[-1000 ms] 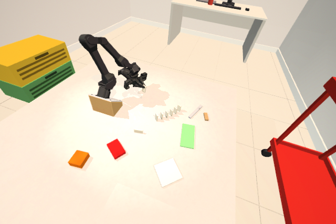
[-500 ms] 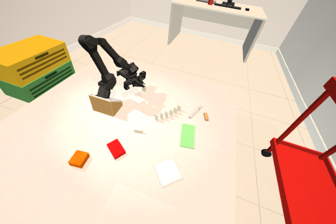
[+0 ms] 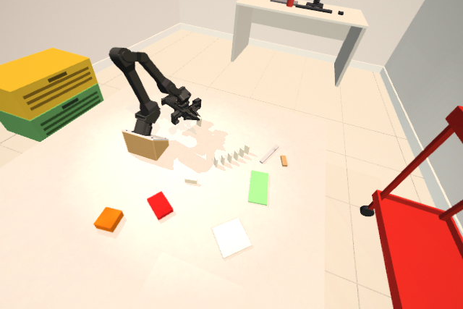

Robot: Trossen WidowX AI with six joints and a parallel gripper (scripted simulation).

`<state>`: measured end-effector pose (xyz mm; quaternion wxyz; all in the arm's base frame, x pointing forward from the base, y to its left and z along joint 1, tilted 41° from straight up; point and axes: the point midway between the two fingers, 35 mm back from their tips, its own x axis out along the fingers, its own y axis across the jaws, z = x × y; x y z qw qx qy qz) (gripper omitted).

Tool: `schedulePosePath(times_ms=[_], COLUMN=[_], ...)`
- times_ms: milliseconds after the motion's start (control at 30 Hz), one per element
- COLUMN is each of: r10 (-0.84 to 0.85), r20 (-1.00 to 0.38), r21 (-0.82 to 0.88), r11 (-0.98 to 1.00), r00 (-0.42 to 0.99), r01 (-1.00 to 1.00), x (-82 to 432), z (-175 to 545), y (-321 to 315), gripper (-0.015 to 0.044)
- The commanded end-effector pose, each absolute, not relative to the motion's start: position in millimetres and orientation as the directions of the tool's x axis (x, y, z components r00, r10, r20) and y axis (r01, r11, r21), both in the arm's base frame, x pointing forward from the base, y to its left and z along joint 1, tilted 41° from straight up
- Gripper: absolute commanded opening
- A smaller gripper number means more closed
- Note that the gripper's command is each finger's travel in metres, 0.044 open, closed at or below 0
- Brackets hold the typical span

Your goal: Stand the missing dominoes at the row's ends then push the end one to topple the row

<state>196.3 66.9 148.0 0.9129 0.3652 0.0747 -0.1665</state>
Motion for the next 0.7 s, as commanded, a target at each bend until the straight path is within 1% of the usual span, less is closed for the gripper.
schedulePosePath(times_ms=[0,667], r10=[-0.254,-0.254], r20=[-0.257,-0.261], r21=[0.637,0.634], r11=[0.681,0.682], r00=[0.932,0.931], r01=[0.361,0.364], x=[199,208], z=[143,116], y=[73,103], gripper=[0.002,0.002])
